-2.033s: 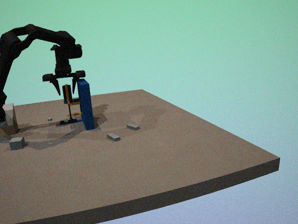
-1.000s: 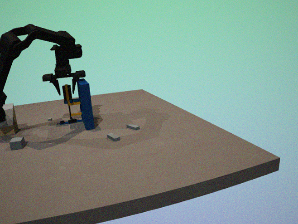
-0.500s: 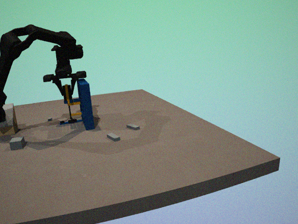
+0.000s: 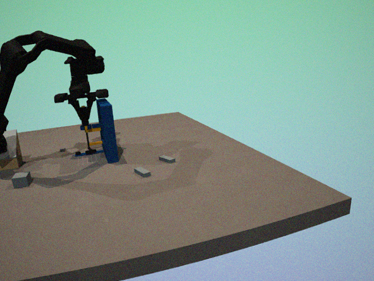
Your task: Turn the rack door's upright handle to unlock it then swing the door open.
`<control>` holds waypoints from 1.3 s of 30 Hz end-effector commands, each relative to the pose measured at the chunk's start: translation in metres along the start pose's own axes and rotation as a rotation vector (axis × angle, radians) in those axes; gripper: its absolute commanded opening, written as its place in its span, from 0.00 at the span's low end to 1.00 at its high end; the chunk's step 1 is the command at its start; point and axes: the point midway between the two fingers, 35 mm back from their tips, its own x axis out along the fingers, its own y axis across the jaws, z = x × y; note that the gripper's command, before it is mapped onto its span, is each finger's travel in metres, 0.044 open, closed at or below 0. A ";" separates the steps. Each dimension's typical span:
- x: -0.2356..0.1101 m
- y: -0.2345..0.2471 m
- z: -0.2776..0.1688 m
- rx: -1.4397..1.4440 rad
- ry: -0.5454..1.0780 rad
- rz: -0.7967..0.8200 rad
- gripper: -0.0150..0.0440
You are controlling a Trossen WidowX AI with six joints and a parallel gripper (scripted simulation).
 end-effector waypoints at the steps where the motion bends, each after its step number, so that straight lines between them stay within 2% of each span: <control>1: 0.000 0.000 0.000 0.003 0.000 0.000 0.37; 9: 0.000 0.000 0.000 0.003 0.000 0.000 0.28; 14: 0.000 -0.001 0.001 -0.030 0.000 0.000 0.28; 39: 0.000 -0.030 0.021 -0.584 -0.001 -0.002 0.28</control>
